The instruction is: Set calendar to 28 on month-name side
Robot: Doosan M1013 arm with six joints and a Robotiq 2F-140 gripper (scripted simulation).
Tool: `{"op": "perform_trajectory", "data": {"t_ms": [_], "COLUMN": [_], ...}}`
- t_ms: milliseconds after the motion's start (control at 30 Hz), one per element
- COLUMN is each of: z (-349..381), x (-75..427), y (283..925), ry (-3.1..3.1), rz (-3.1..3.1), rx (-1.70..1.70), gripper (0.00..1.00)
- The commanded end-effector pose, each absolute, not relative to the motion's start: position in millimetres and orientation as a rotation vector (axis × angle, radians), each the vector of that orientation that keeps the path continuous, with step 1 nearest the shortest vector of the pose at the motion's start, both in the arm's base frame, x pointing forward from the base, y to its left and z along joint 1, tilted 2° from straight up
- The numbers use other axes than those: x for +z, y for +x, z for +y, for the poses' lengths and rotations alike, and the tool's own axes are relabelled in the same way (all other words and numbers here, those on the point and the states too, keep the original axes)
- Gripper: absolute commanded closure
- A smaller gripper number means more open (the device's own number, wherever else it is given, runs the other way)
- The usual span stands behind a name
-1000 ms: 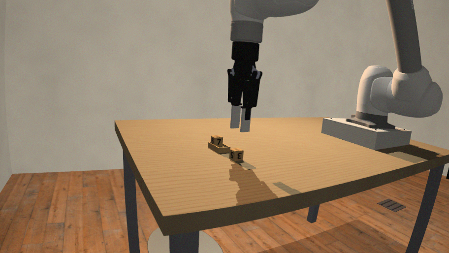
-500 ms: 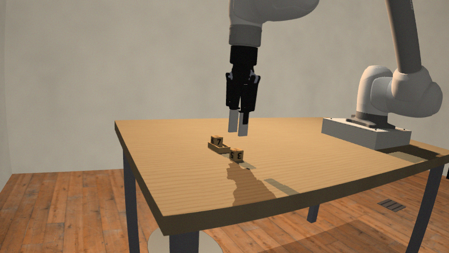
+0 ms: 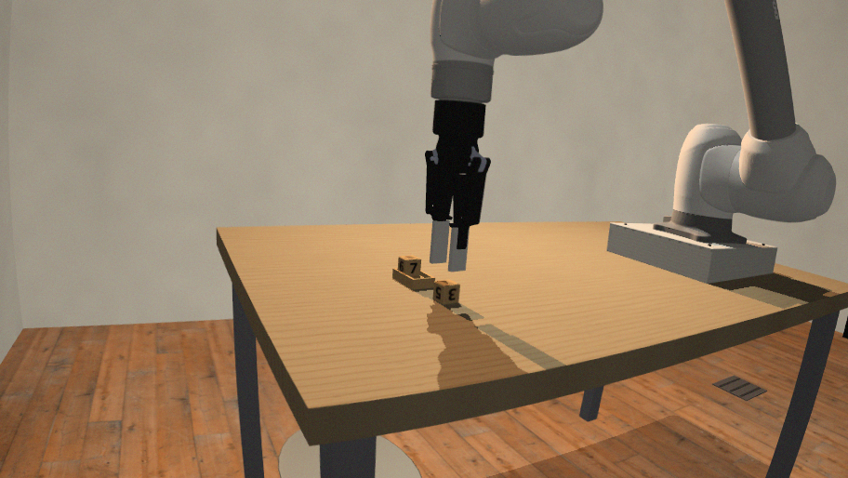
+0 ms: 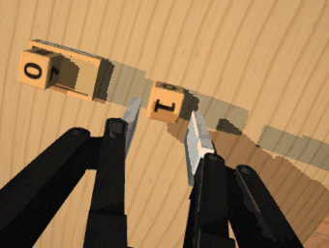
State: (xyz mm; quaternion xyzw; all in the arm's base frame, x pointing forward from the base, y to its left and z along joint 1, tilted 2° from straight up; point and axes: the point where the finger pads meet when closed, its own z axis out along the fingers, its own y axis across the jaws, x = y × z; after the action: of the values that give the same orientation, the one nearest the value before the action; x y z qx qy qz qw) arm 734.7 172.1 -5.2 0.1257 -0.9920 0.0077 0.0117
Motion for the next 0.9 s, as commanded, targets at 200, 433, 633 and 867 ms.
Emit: {"op": "perform_trajectory", "data": {"t_ms": [200,433,633,867], "z": [170.6,170.6,170.6,170.6], "x": [-17.8,-20.9,-21.3,-21.4], "y": [731.7,731.6,731.6,731.6], "ry": [0.395,0.395,0.395,0.395], "rz": [-3.089,-3.089,-3.089,-3.089], "rx": [0.02,0.02,0.02,0.02], "gripper": [0.65,0.65,0.65,0.65]}}
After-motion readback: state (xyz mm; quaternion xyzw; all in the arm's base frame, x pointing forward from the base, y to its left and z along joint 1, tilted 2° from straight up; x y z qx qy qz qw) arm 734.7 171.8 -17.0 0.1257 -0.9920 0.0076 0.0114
